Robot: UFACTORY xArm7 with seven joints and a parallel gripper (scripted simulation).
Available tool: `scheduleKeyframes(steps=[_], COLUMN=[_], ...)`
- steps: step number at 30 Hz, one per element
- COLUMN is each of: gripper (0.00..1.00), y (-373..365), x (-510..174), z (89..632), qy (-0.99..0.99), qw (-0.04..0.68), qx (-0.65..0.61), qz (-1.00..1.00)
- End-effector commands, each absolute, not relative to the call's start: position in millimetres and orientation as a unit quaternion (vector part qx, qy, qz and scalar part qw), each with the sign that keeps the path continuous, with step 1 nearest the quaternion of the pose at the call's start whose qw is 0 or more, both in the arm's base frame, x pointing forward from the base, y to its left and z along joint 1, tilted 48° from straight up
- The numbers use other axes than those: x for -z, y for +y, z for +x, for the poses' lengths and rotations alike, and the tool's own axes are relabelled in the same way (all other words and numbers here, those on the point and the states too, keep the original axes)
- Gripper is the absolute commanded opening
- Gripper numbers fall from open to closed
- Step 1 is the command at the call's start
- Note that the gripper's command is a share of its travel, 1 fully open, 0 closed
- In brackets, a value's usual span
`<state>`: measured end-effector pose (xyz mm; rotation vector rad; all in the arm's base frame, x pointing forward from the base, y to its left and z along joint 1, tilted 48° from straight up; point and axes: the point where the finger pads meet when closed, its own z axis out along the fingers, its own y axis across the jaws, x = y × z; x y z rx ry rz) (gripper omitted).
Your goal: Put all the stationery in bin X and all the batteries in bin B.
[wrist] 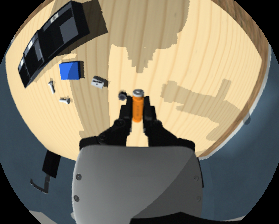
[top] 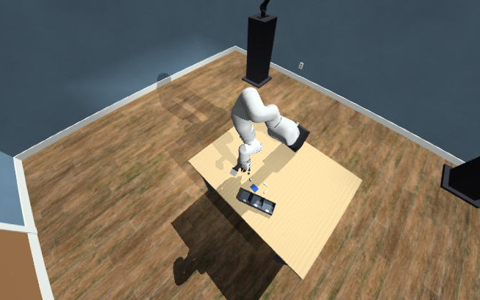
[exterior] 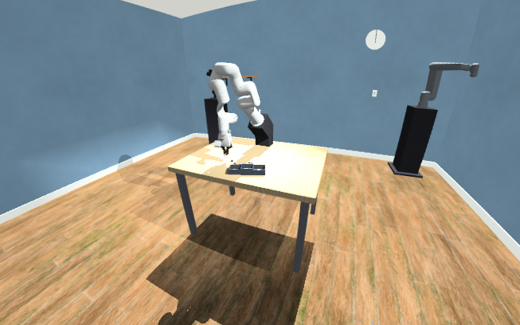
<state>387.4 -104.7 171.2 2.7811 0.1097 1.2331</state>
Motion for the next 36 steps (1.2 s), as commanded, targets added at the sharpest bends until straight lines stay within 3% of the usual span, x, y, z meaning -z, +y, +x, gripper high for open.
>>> scheduleKeyframes(steps=[1, 25, 36], gripper=[0.00, 0.00, 0.00], y=[-104.7, -20.1, 32.5], x=[-173.6, -218.1, -245.7], z=[385.3, 432.3, 461.4], qy=[0.035, 0.036, 0.191], qw=[0.050, 0.050, 0.102], qx=[-0.405, -0.405, -0.393], qz=[0.912, 0.912, 0.894])
